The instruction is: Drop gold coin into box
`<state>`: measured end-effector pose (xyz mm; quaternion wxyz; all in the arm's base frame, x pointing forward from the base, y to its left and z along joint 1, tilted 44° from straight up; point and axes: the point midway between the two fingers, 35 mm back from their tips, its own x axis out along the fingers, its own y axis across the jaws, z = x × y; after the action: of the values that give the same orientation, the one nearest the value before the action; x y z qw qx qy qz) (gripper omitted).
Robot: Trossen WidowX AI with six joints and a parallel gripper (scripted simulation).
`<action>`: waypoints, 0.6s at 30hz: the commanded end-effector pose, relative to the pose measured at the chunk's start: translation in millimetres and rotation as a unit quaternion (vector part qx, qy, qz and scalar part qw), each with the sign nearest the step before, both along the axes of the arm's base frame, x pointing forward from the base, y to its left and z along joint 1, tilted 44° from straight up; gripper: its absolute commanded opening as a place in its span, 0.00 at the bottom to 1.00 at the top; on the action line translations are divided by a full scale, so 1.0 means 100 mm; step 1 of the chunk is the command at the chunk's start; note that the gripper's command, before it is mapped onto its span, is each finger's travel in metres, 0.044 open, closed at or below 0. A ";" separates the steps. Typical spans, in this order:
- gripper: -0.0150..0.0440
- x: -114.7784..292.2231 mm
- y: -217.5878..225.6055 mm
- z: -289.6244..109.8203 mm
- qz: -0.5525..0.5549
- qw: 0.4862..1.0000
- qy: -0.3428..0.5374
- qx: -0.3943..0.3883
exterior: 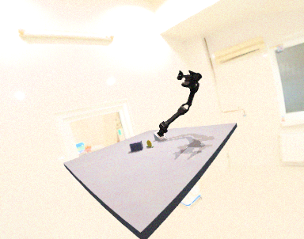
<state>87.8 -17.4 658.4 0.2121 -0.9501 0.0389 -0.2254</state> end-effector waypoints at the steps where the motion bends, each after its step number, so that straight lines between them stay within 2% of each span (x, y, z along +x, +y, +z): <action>1: 0.89 0.02 0.00 -0.01 0.002 1.000 0.002 0.004; 3: 0.80 0.18 -0.02 -0.10 0.019 0.999 0.020 0.037; 9: 0.53 0.93 -0.09 -0.64 0.081 0.963 0.116 0.228; 13: 0.53 1.35 -0.15 -1.04 0.096 0.912 0.170 0.361; 18: 0.53 1.77 -0.23 -1.60 0.085 0.815 0.223 0.529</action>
<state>228.4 -33.4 549.9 0.5600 -0.8259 0.0660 -0.0027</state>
